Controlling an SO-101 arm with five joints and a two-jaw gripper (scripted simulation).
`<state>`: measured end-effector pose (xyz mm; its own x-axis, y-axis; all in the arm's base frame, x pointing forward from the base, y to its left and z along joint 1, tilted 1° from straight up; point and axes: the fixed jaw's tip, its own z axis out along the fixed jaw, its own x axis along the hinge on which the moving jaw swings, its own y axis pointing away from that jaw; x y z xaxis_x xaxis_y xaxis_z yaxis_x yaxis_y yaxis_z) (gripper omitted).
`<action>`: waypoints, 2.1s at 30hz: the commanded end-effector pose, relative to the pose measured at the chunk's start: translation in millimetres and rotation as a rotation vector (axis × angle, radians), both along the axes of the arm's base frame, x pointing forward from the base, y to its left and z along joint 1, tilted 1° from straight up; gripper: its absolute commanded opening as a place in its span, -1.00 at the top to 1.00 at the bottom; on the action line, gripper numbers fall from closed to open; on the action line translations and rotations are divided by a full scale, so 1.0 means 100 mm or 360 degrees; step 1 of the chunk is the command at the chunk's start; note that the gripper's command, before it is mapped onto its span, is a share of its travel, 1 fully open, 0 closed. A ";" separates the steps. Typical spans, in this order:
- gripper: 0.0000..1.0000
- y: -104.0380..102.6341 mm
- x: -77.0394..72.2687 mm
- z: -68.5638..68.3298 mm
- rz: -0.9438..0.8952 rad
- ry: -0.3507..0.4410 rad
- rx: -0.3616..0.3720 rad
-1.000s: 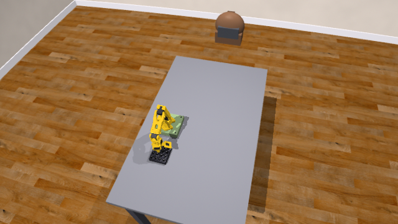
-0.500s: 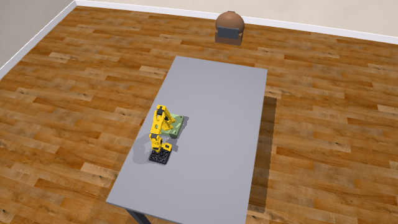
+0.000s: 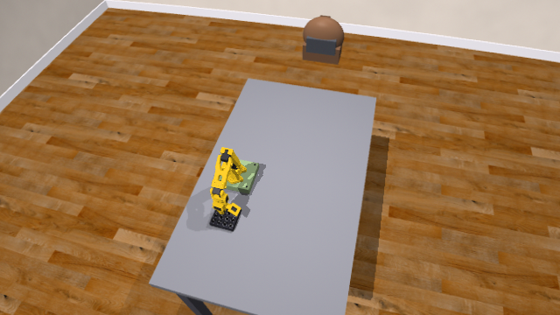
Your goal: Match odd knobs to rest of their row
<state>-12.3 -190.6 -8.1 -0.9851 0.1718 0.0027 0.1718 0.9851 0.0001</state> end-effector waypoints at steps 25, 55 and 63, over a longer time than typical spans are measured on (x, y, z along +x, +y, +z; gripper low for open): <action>0.98 0.01 0.02 -0.02 -0.0679 -0.0001 0.0022; 0.98 -0.01 0.03 -0.02 -0.1346 0.0005 0.0020; 0.98 -0.01 0.03 -0.02 -0.1420 0.0005 0.0020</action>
<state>-9.3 -194.2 -8.1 -0.5065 0.8622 0.0023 0.8622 0.5065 -0.0037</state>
